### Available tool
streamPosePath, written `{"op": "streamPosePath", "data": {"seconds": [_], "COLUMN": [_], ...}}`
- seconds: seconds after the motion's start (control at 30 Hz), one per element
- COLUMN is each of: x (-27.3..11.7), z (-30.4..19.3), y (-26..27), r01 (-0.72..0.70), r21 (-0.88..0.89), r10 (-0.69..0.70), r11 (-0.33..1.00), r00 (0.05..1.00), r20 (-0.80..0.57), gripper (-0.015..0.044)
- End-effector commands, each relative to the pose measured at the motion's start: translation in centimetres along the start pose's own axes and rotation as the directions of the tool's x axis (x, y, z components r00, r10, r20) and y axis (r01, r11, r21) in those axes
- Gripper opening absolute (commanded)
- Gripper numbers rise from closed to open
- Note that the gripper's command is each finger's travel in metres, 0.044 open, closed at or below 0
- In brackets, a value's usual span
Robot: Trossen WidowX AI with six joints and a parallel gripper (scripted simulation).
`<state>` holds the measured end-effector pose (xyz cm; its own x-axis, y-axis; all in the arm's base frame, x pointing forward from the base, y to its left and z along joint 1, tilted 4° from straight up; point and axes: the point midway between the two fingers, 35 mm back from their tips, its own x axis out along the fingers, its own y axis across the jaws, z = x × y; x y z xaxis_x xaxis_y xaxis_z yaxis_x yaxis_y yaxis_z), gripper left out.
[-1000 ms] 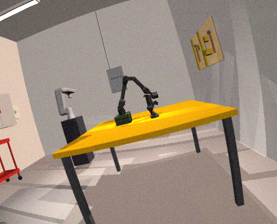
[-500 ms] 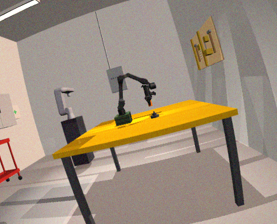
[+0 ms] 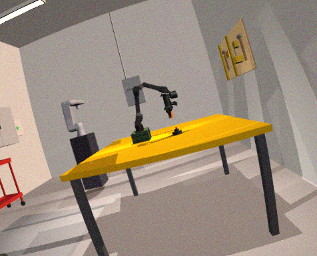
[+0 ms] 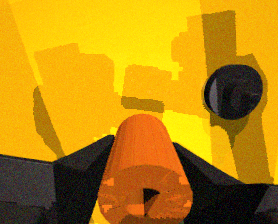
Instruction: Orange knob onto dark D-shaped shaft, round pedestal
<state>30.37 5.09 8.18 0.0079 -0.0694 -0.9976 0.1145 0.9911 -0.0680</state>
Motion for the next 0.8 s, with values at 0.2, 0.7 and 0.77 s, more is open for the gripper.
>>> {"op": "streamPosePath", "data": {"seconds": [0.2, 0.7, 0.77], "x": [0.9, 2.4, 2.6], "z": [1.3, 2.6, 2.7], "y": [-2.7, -7.0, -7.6], "r01": [0.0, 0.003, 0.003], "r21": [0.005, 0.006, 0.005], "r10": [0.0, -0.003, -0.003], "r11": [1.0, 1.0, 1.0], "r00": [1.0, 1.0, 1.0], "r20": [0.001, 0.002, 0.003], "gripper": [0.0, 0.0, 0.0]}}
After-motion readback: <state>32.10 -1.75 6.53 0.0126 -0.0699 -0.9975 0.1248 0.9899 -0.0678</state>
